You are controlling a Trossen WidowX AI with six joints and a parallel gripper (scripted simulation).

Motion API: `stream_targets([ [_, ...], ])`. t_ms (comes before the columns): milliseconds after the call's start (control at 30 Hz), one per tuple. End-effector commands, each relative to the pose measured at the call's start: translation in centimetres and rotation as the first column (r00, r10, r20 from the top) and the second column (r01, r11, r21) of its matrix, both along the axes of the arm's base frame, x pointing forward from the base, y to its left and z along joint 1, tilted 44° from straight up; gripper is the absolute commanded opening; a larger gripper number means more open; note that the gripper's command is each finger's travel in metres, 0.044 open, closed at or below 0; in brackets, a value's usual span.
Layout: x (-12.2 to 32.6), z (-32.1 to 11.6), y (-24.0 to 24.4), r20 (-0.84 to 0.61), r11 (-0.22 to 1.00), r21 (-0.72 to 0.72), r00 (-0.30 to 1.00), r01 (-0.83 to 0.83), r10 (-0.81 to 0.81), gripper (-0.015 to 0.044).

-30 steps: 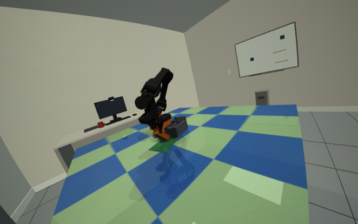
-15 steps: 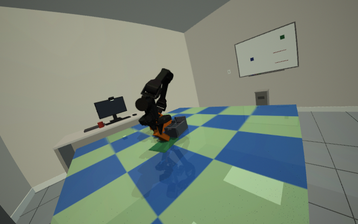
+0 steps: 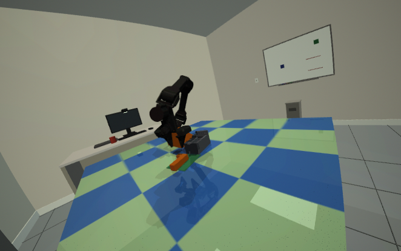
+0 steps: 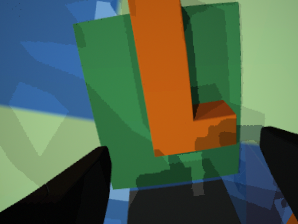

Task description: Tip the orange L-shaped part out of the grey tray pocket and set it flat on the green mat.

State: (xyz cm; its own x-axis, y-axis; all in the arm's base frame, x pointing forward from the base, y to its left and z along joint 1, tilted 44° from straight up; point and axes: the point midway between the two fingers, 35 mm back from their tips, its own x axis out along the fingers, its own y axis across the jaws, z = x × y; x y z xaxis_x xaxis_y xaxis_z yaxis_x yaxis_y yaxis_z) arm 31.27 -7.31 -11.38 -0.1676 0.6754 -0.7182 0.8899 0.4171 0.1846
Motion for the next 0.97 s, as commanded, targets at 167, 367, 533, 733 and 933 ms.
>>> stream_targets([
  [167,1.1,5.0,-4.9,0.021,1.000,-0.014,1.000,0.011,-0.011,0.0400],
  [367,1.2,4.4,-4.8,0.025,1.000,-0.014,0.999,0.025,-0.025,0.0400],
  [533,1.2,4.4,-4.8,0.025,1.000,-0.014,0.999,0.025,-0.025,0.0400],
  [733,1.2,4.4,-4.8,0.025,1.000,-0.014,0.999,0.025,-0.025,0.0400],
  [933,1.2,4.4,-4.8,0.025,1.000,-0.014,0.999,0.025,-0.025,0.0400],
])
